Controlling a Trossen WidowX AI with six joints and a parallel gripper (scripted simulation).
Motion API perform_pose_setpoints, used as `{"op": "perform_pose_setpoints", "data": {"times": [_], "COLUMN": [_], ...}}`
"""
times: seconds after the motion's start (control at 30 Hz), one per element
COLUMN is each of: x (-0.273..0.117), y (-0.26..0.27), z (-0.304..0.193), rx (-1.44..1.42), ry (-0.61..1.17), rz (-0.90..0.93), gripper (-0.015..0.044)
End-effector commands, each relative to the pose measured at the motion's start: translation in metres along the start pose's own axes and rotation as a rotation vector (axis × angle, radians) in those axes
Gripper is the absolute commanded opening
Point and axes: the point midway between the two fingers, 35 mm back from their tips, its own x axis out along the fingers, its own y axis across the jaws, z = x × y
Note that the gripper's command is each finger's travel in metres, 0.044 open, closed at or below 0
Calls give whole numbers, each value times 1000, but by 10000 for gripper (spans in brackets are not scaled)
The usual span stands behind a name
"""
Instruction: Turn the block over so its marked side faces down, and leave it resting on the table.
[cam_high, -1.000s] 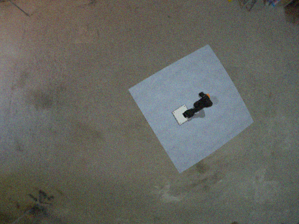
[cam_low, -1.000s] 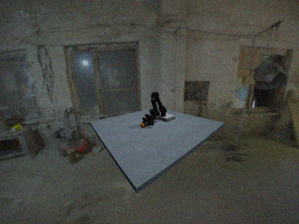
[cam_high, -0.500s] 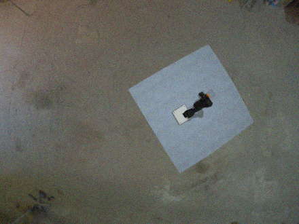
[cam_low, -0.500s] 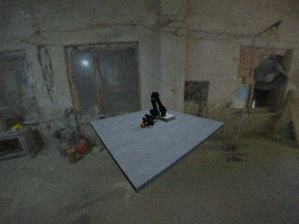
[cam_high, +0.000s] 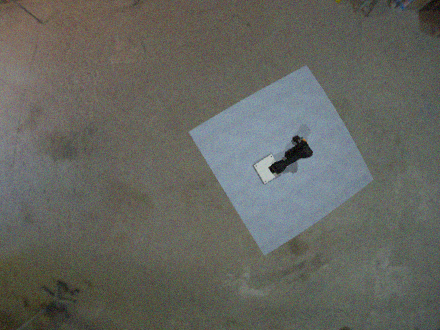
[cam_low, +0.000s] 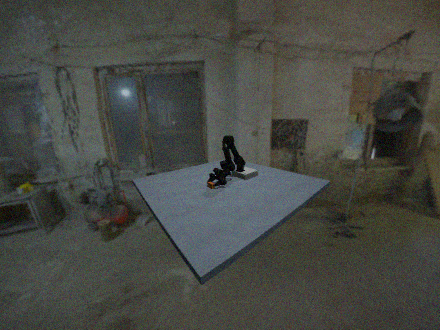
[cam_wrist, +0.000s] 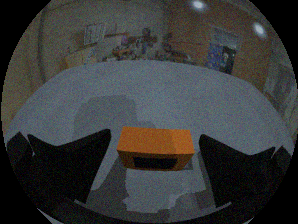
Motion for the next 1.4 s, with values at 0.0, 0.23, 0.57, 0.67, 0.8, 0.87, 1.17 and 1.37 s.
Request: {"op": "perform_pose_setpoints", "data": {"times": [0.0,0.23,0.57,0.67,0.8,0.87,1.17,1.37], "x": [0,0,0,0,1,7,13,-15], "y": [-1,-1,-1,-1,0,1,5,4], "z": [0,0,0,0,0,0,26,60], "rx": [-4,-4,-4,-4,-4,-6,-10,1], "ry": [-1,-1,-1,-1,5,49,353,490], "rz": [-3,-3,-3,-3,-3,-2,2,3], "gripper": [440,440,440,440,440,440,440,440]}}
